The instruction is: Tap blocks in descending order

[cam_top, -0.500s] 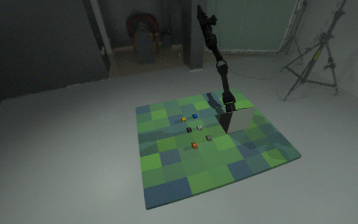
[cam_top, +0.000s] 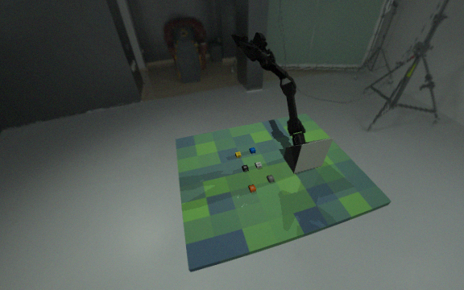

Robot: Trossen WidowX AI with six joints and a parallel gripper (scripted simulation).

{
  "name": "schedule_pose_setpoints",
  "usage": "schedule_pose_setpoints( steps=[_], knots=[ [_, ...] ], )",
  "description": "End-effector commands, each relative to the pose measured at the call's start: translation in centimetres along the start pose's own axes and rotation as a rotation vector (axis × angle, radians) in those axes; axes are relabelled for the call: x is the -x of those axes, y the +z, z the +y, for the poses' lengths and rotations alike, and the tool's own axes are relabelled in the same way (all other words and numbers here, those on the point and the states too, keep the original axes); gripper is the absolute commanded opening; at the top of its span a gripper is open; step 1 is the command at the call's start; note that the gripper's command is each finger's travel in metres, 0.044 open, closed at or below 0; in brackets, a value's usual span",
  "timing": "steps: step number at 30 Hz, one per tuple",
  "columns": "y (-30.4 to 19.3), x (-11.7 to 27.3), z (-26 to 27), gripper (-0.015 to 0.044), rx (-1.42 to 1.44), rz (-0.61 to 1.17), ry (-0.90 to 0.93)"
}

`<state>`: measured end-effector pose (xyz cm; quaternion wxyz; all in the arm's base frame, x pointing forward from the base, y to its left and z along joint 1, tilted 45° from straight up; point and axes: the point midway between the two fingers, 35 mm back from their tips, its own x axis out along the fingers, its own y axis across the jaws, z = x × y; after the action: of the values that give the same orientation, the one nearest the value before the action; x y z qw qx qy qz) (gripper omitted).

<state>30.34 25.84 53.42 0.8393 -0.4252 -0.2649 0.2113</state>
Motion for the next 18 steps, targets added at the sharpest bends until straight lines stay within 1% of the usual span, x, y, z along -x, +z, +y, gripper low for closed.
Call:
schedule_pose_setpoints(
  steps=[1, 5, 9, 13, 18],
  knots=[
    [-7.0, -0.2, 3.6, 0.0400, -0.087, 0.249, 0.092],
    [-13.3, 1.0, 6.5, 0.0400, -0.159, 0.483, 0.149],
    [-19.2, 3.5, 9.1, 0.0400, -0.222, 0.724, 0.182],
    [-24.8, 7.2, 11.2, 0.0400, -0.276, 0.976, 0.192],
    [-30.8, 13.4, 13.2, 0.0400, -0.332, 1.309, 0.168]
  ],
)
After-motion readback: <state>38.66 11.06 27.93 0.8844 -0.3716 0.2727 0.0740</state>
